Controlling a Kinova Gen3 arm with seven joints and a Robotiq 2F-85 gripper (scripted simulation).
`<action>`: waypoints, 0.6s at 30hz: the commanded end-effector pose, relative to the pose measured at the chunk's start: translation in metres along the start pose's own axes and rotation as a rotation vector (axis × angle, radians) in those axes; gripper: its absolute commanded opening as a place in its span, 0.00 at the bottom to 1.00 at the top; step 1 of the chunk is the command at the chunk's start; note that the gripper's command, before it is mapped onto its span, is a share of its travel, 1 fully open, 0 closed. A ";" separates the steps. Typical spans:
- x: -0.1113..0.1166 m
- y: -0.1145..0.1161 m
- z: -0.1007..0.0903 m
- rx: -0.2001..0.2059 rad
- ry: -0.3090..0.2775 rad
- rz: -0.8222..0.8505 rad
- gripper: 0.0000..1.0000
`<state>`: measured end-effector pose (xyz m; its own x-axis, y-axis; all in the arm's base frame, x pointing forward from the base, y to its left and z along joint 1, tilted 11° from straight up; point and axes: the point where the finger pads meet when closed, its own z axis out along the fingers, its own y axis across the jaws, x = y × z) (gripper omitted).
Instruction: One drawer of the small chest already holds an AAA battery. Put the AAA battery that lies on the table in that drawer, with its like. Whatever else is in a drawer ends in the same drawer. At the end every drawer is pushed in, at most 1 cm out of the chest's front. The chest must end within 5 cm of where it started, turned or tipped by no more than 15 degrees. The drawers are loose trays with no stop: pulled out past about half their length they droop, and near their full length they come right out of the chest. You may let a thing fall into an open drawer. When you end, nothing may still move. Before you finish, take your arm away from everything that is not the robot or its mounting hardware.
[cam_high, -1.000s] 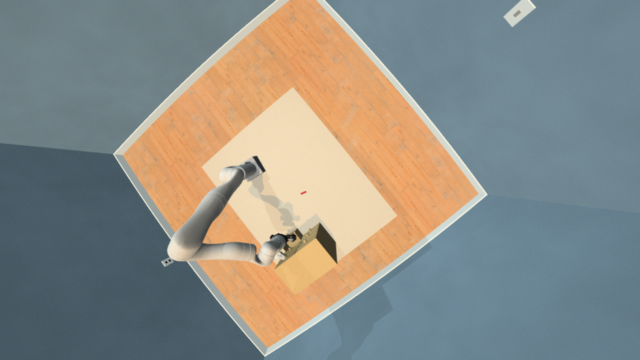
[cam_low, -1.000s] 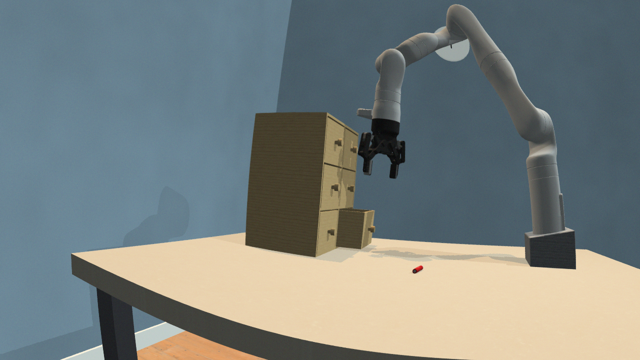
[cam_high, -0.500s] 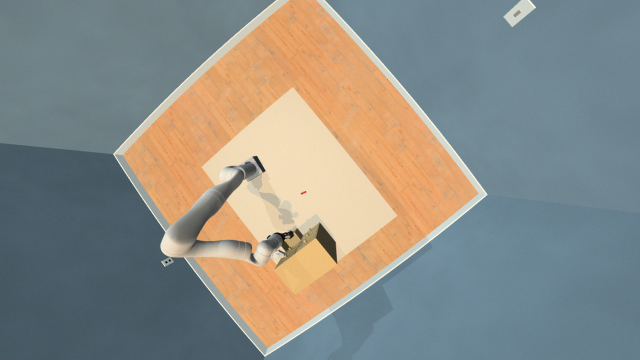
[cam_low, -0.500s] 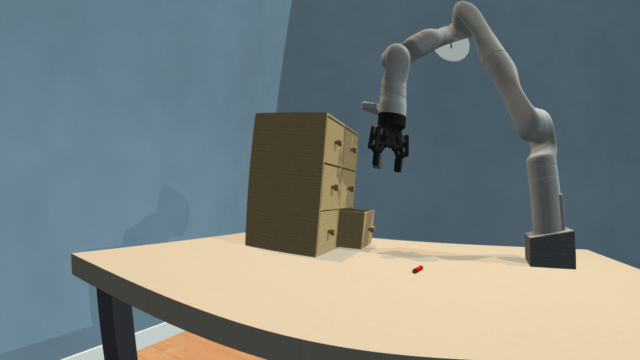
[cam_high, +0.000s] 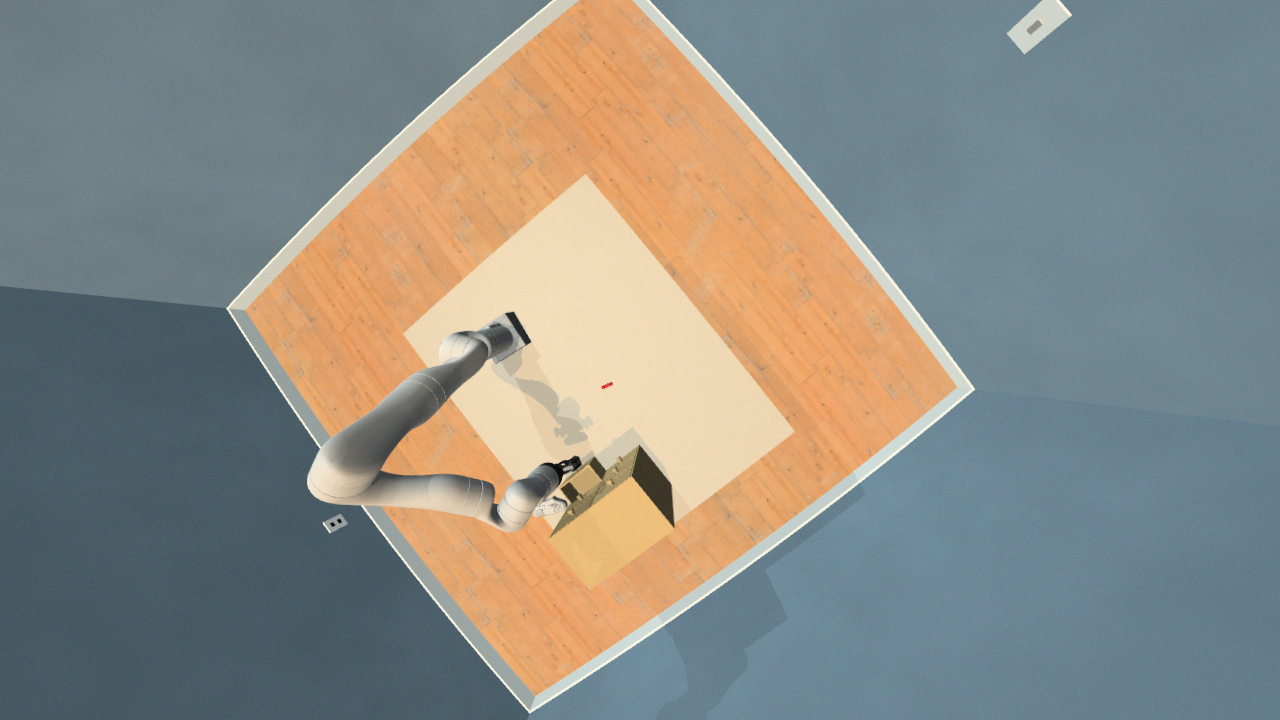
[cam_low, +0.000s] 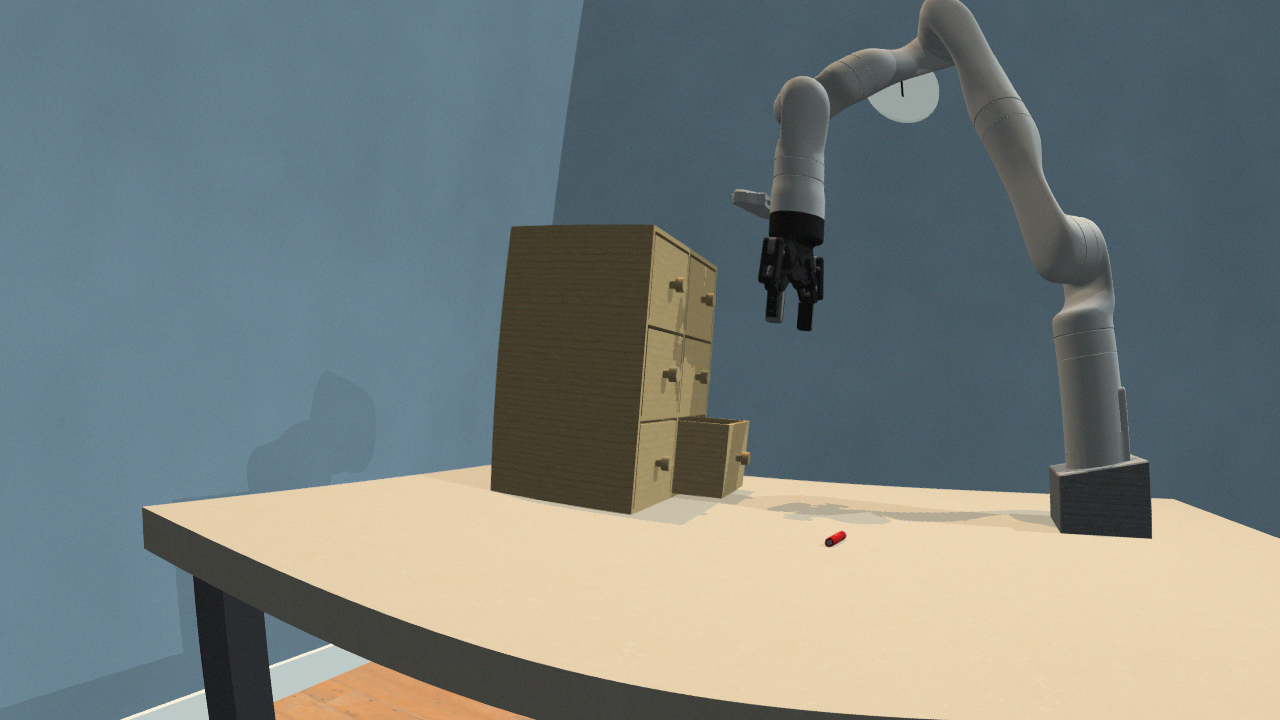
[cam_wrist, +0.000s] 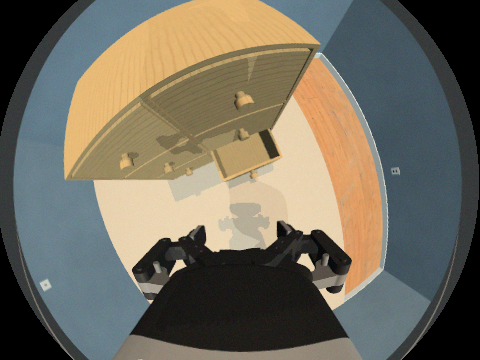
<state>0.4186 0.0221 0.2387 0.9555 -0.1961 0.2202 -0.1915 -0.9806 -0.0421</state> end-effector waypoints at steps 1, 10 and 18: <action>-0.005 0.008 -0.007 -0.006 -0.002 -0.026 1.00; -0.012 0.011 -0.016 -0.004 -0.008 -0.104 1.00; -0.020 0.013 -0.025 -0.002 -0.015 -0.180 1.00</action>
<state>0.3966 0.0186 0.2549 0.9770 -0.0257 0.2118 -0.0243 -0.9997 -0.0097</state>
